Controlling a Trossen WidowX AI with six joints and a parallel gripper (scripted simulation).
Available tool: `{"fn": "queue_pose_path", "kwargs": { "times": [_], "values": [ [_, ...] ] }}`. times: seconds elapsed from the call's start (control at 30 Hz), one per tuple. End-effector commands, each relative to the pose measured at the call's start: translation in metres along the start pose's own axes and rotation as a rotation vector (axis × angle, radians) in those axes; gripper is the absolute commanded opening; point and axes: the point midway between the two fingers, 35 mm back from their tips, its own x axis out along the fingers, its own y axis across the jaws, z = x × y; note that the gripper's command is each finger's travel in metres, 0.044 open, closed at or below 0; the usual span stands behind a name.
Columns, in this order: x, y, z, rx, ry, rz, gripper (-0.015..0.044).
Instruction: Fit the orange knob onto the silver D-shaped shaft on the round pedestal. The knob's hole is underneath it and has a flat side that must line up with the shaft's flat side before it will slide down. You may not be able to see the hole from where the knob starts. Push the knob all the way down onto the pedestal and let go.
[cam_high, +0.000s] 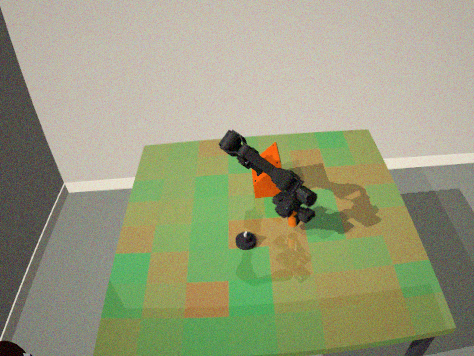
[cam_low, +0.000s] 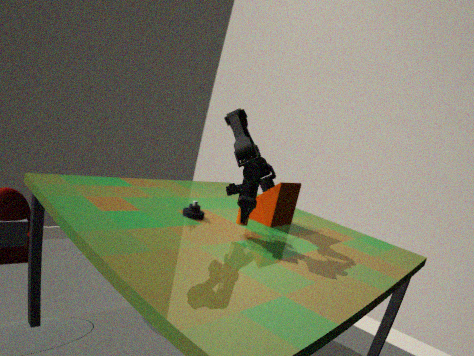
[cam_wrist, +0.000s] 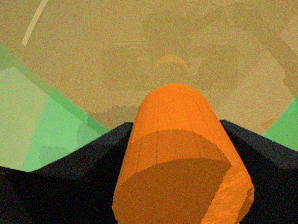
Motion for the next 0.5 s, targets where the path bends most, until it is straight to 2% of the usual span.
{"fn": "queue_pose_path", "kwargs": {
  "times": [0.0,0.17,0.33,0.47],
  "values": [
    [0.02,0.0,0.0,-0.006,-0.005,-0.012,0.0],
    [0.04,0.0,0.0,-0.004,-0.006,-0.023,0.0],
    [0.041,-0.001,-0.001,-0.004,-0.006,-0.024,0.0],
    [0.039,0.0,0.0,0.002,-0.001,-0.024,0.0105]
  ]
}}
